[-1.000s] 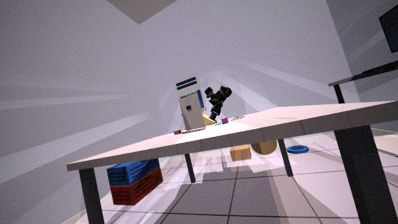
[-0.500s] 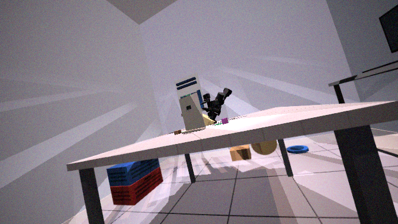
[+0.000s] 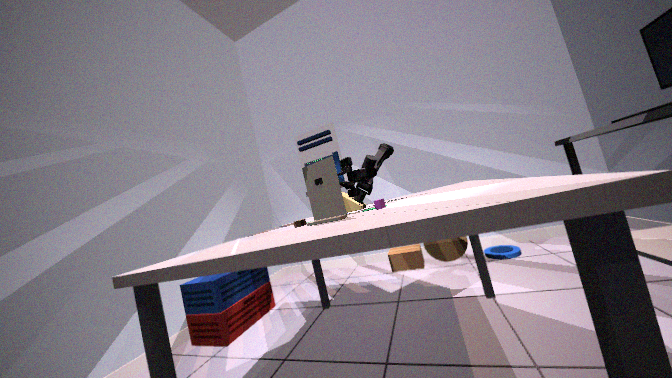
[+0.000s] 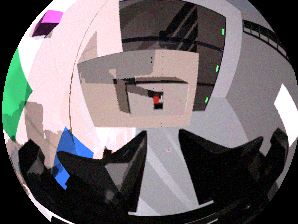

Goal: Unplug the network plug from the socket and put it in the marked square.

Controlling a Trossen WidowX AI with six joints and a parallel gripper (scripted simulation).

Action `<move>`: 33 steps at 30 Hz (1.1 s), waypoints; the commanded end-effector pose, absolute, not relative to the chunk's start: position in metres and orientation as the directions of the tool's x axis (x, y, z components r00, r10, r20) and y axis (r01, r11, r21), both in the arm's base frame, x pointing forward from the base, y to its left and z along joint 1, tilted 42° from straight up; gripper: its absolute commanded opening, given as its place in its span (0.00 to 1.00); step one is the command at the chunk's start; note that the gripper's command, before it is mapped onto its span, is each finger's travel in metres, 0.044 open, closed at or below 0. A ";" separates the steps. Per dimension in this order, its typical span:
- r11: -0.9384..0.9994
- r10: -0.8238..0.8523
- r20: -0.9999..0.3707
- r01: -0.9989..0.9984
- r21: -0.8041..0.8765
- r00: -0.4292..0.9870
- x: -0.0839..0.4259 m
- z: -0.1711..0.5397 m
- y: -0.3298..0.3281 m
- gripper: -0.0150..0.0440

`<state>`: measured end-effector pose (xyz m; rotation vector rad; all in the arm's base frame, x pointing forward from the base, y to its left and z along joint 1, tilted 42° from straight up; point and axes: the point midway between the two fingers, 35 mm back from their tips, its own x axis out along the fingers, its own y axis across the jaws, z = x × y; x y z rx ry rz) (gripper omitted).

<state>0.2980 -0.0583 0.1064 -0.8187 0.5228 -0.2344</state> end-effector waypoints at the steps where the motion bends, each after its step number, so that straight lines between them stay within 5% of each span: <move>1: 0.665 -0.393 -0.348 0.002 -0.747 0.851 0.308 0.106 -0.061 0.52; 33: 0.665 -0.392 -0.346 0.003 -0.747 0.852 0.352 0.096 -0.071 0.52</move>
